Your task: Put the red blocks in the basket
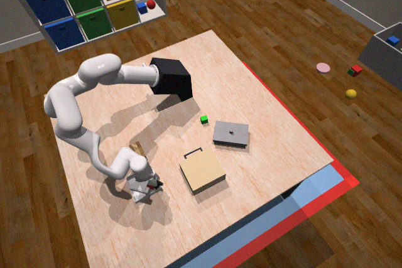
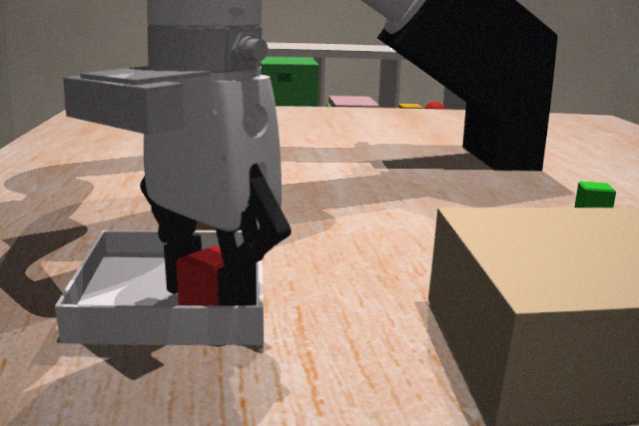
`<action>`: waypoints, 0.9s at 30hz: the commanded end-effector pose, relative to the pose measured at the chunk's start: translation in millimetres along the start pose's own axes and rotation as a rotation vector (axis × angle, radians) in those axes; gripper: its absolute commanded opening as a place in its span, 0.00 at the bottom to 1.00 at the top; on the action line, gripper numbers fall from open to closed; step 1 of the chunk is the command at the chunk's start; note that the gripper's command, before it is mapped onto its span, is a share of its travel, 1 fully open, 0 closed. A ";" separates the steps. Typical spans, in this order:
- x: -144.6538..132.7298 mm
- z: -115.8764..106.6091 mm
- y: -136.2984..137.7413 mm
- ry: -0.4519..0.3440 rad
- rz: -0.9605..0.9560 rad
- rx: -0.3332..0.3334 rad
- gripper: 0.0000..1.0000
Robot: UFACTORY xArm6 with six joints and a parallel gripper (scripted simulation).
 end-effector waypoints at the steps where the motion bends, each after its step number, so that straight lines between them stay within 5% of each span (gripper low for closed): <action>1: 1.0 -6.2 -0.1 0.003 0.001 0.001 0.59; 9: 1.0 -20.5 -0.1 0.003 0.001 0.001 0.59; 27: 0.8 -90.3 0.0 0.003 0.001 0.001 0.59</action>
Point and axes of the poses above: the point where the finger pads meet when closed, its own z axis out along the fingers, its own y axis across the jaws, x = y × z, the point moved 9 cm from there along -z, back along the fingers, and after that the axes turned 15 degrees about -z, right-handed, at the moved point
